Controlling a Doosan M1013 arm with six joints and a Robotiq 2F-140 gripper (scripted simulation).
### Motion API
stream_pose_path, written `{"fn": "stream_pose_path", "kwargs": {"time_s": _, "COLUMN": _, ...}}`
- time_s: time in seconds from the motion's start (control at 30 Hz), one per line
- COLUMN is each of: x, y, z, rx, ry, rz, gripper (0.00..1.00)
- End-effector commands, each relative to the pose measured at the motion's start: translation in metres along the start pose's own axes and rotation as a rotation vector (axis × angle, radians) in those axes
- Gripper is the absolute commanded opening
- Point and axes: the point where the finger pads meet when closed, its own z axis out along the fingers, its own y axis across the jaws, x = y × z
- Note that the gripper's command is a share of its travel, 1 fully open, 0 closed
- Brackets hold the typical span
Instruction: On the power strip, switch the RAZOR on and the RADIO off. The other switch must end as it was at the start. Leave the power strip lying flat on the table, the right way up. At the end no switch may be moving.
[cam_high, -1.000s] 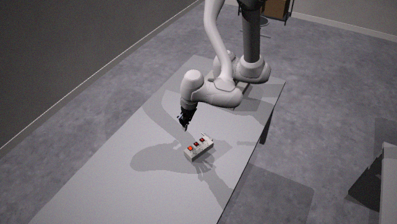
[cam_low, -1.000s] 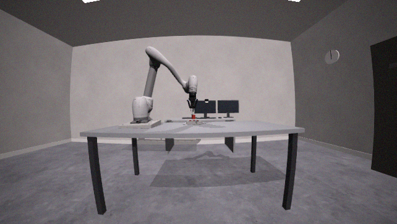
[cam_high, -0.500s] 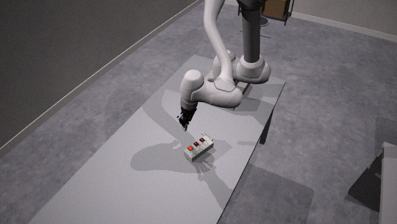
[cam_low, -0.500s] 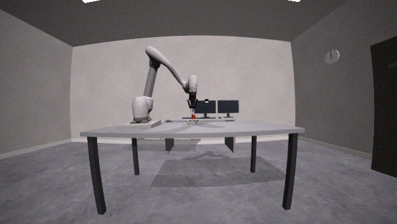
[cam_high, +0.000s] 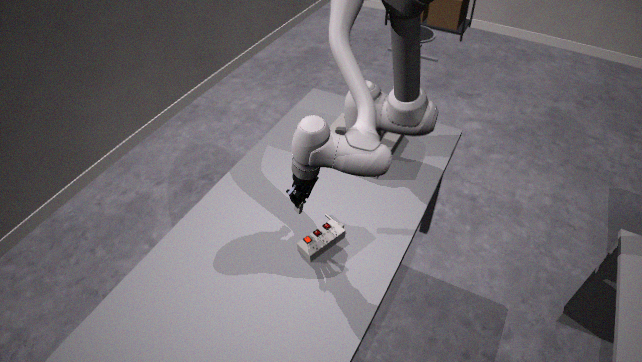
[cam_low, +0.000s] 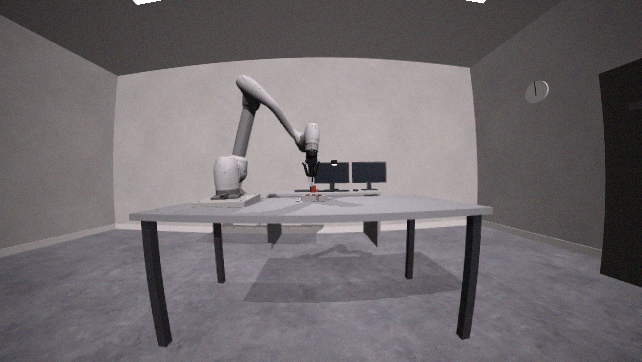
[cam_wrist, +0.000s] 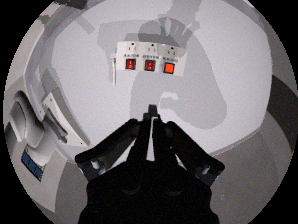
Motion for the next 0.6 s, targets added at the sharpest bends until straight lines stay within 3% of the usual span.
{"fn": "stream_pose_path", "kwargs": {"time_s": 0.0, "x": 0.01, "y": 0.0, "z": 0.044, "rx": -0.001, "ry": -0.001, "rz": 0.001, "gripper": 0.0}}
{"fn": "stream_pose_path", "kwargs": {"time_s": 0.1, "x": 0.017, "y": -0.003, "z": 0.078, "rx": -0.001, "ry": 0.002, "rz": 0.0, "gripper": 0.0}}
{"fn": "stream_pose_path", "kwargs": {"time_s": 0.57, "x": 0.017, "y": -0.003, "z": 0.079, "rx": -0.001, "ry": 0.002, "rz": 0.0, "gripper": 0.0}}
